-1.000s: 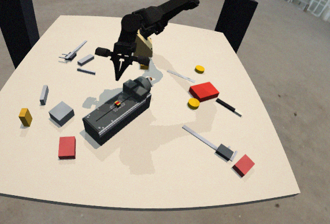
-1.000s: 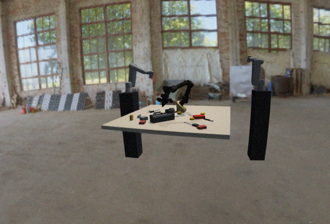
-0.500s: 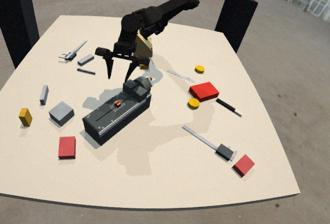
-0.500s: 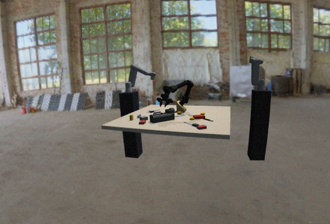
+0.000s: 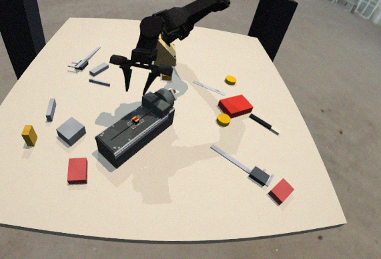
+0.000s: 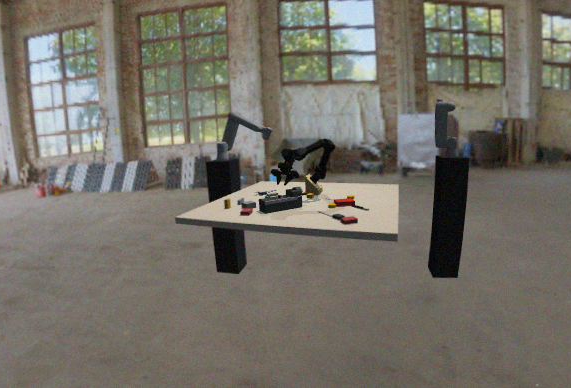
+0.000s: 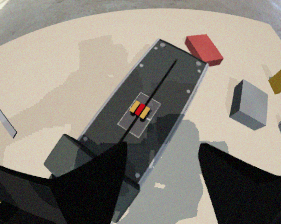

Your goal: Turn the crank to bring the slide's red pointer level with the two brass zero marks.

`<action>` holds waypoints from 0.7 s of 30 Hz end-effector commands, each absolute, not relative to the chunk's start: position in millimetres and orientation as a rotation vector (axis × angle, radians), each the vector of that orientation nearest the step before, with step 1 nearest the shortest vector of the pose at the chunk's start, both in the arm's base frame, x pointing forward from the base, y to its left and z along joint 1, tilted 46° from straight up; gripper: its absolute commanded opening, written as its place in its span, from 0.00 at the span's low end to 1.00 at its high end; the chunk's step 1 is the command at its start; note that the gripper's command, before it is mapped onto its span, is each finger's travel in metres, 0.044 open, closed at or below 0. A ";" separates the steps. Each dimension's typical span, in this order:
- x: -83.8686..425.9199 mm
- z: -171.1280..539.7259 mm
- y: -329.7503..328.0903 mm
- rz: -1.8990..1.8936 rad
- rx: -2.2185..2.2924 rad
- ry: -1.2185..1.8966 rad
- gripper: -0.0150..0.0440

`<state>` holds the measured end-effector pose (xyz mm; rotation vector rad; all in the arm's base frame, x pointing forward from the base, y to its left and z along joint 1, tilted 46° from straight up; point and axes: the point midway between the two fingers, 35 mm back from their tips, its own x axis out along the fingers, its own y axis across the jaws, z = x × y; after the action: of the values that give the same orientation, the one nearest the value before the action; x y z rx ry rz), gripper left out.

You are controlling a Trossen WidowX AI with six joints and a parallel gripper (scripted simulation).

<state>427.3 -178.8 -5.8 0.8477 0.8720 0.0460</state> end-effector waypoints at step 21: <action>427.4 -5.7 -178.6 0.047 0.849 0.872 0.25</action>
<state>427.4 -178.6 -5.7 0.8485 0.8716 0.0471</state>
